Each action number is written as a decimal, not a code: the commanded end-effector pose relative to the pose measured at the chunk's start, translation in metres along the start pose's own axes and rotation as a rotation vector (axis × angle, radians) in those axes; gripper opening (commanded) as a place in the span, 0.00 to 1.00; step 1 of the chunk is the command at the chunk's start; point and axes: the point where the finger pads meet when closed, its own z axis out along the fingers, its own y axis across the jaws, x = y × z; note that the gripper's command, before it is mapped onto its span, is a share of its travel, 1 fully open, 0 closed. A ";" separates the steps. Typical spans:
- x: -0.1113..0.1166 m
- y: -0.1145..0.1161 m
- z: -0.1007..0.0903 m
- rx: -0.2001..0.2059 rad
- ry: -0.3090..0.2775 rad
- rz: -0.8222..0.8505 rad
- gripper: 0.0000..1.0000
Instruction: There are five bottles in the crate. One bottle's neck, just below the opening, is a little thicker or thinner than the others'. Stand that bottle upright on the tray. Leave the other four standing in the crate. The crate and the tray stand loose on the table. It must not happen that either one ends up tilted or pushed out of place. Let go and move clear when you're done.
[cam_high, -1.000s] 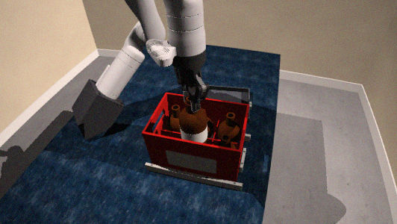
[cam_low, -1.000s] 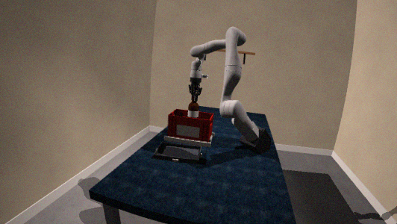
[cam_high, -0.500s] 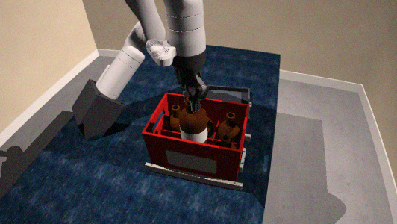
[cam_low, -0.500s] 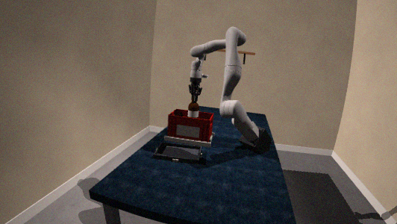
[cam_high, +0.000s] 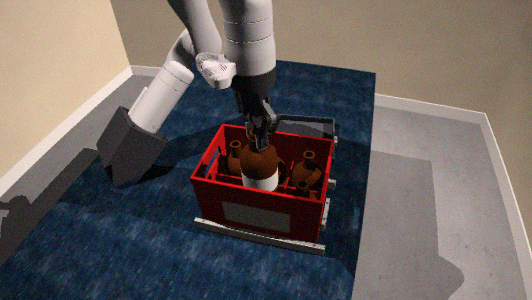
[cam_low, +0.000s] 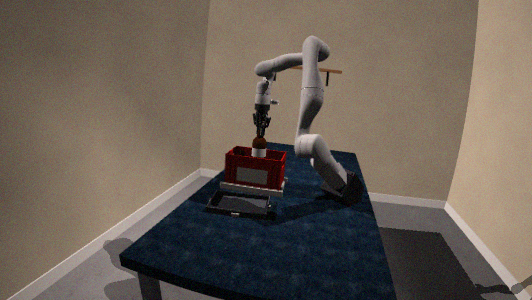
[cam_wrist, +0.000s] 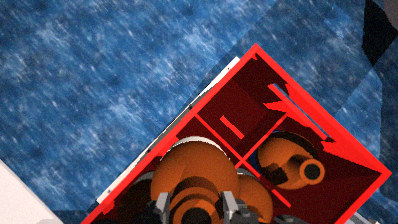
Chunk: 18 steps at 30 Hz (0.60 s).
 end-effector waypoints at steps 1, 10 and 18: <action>0.000 0.000 -0.001 0.002 0.000 0.000 0.00; 0.000 0.000 -0.001 0.002 0.000 0.000 0.00; 0.000 0.000 -0.003 0.002 0.000 0.000 0.00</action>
